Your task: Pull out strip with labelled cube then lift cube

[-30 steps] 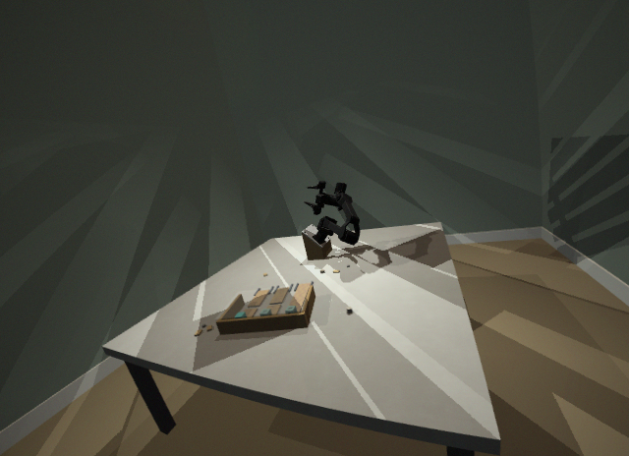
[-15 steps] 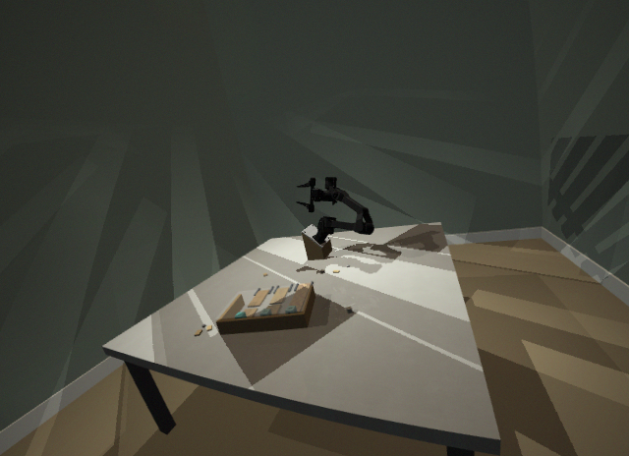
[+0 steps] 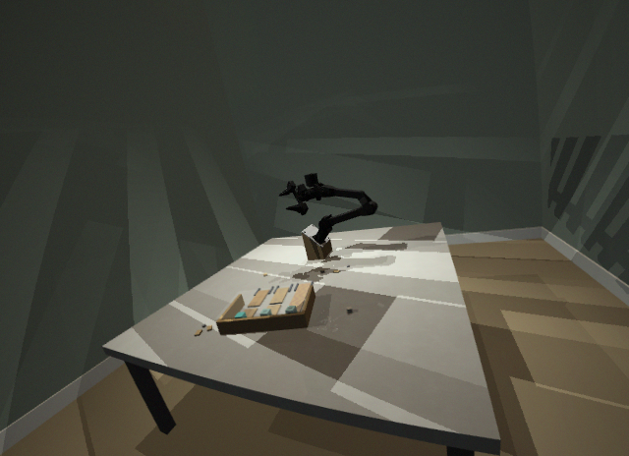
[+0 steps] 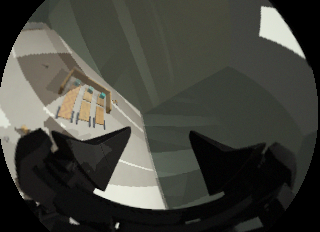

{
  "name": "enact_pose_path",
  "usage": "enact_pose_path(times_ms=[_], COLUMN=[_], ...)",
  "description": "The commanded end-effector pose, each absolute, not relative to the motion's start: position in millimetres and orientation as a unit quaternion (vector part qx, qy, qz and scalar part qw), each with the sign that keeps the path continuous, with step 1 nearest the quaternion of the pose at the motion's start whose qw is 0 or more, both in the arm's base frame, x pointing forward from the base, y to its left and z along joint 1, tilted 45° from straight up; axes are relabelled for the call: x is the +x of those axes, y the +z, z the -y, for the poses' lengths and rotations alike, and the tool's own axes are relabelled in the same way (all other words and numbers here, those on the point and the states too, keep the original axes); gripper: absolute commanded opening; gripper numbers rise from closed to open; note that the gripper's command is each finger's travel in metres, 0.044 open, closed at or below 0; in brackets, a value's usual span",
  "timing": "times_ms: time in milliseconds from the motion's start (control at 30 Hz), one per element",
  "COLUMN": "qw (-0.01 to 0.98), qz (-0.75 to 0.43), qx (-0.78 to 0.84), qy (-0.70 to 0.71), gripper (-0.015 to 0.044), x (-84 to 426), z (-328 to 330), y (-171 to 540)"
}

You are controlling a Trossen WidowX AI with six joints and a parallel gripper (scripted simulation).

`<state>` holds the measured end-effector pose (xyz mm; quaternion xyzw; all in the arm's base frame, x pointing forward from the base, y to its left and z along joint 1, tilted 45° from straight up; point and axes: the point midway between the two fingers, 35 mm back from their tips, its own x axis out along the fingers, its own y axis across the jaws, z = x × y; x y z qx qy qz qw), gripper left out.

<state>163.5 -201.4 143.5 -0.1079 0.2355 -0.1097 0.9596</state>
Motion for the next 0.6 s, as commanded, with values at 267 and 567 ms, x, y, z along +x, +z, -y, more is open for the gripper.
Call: enact_pose_path(times_ms=[267,567], qw=[0.944,0.873], qz=[-0.253,-0.314], qx=[0.195,0.332], qy=[0.082,0.169], gripper=[0.04,0.04], x=[280,322], z=[119,41], y=[100,75])
